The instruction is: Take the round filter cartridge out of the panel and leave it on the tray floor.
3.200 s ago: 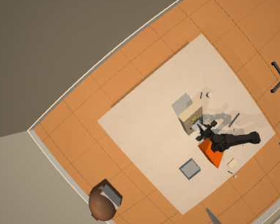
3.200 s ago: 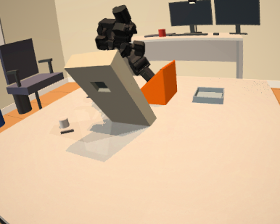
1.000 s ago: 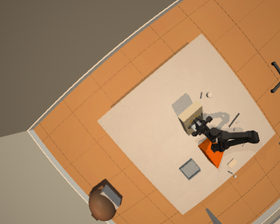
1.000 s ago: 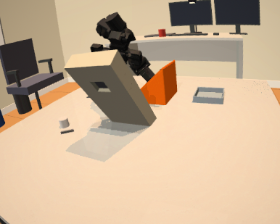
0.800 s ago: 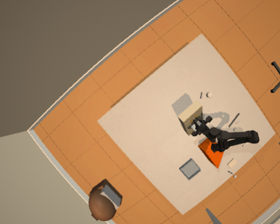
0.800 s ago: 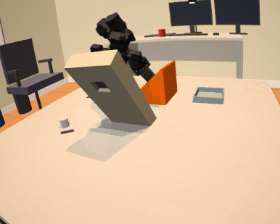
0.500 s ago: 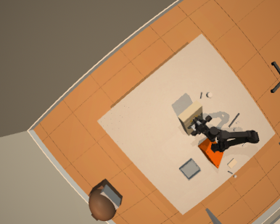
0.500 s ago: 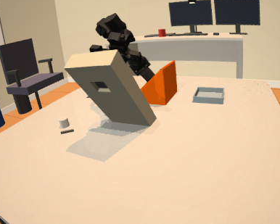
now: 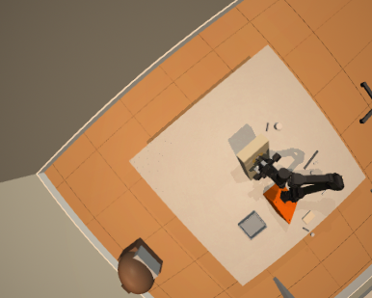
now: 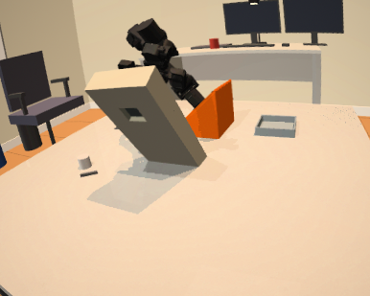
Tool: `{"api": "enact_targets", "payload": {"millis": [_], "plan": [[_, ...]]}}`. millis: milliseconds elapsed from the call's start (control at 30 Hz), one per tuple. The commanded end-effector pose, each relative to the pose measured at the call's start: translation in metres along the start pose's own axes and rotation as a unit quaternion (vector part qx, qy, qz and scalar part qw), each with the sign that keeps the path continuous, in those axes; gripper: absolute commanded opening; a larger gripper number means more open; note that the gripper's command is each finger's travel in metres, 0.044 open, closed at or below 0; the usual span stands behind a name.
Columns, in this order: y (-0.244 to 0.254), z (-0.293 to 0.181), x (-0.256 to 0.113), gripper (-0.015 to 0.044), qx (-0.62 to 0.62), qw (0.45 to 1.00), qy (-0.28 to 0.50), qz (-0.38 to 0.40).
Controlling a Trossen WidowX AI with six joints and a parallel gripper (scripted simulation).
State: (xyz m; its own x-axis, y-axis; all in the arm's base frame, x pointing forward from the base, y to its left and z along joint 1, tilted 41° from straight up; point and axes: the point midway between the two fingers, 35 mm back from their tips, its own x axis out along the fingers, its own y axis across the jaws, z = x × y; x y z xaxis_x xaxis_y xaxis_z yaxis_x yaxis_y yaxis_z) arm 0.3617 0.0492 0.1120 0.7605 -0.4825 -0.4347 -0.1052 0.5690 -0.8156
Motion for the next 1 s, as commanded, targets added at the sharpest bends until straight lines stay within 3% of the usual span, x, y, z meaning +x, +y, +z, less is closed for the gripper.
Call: {"api": "enact_targets", "payload": {"millis": [0,367,700,967], "plan": [[0.0010,-0.0012,0.0047,0.0088,-0.002,1.000,0.002,0.003],[0.0010,-0.0012,0.0070,0.0088,-0.002,1.000,0.001,0.003],[0.0003,0.0003,0.0012,0.0001,-0.002,1.000,-0.001,-0.001],[0.0008,-0.0008,0.0052,0.0000,0.063,0.998,0.001,0.002]]}}
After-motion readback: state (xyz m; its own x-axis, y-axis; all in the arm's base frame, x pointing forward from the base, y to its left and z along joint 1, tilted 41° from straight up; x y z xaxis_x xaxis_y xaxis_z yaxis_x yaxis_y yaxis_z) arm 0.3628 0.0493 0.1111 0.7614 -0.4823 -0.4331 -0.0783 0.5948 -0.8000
